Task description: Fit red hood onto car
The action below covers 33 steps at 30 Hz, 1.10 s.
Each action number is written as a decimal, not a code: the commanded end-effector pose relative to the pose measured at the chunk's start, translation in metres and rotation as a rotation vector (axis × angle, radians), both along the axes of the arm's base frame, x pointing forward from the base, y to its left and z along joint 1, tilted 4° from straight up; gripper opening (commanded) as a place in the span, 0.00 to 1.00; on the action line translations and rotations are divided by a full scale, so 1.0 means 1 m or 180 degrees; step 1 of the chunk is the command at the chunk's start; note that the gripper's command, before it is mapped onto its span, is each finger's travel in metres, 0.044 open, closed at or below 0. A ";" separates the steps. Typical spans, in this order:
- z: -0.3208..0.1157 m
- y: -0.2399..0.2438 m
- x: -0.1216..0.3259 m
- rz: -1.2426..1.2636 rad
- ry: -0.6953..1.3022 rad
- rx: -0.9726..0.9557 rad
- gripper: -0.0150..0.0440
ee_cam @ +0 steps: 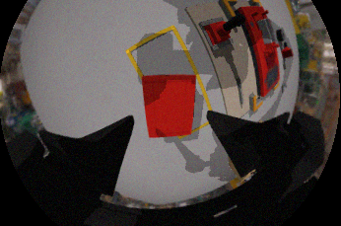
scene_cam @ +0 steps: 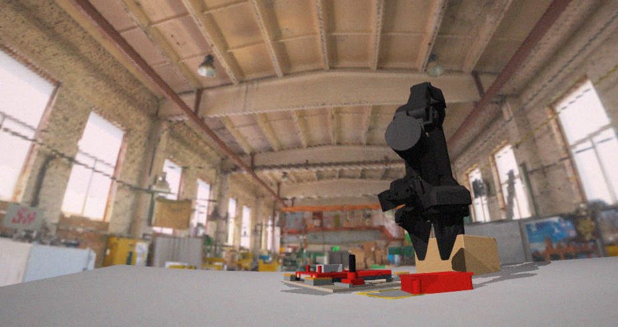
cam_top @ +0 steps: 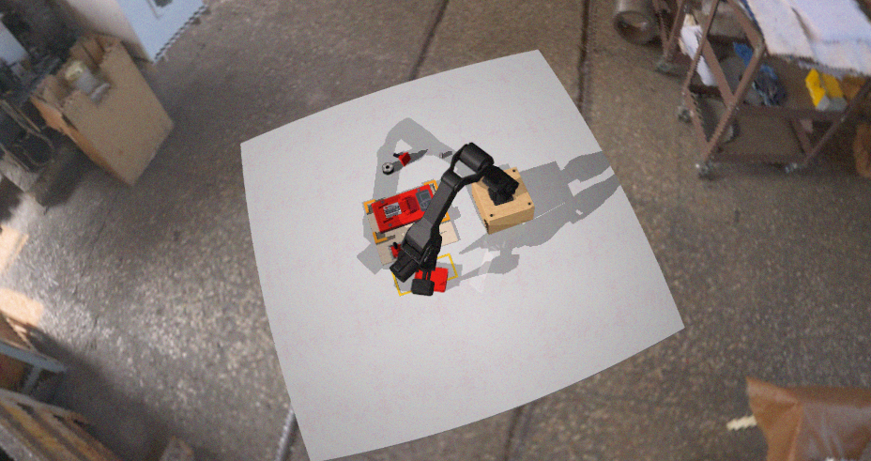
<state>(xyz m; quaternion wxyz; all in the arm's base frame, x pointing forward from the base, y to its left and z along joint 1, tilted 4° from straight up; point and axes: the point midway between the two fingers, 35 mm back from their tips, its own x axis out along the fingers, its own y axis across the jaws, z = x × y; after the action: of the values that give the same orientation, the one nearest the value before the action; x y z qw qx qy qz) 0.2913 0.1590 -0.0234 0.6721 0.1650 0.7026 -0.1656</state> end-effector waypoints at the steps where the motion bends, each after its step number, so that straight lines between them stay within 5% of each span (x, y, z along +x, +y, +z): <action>1: -0.004 0.001 -0.001 -0.0014 0.0013 0.0008 1.00; 33: -0.025 0.001 -0.003 -0.0014 0.0014 0.0008 1.00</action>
<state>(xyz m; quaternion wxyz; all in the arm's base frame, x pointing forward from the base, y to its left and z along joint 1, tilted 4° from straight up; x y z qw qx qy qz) 0.2891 0.1589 -0.0463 0.6714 0.1644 0.7033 -0.1662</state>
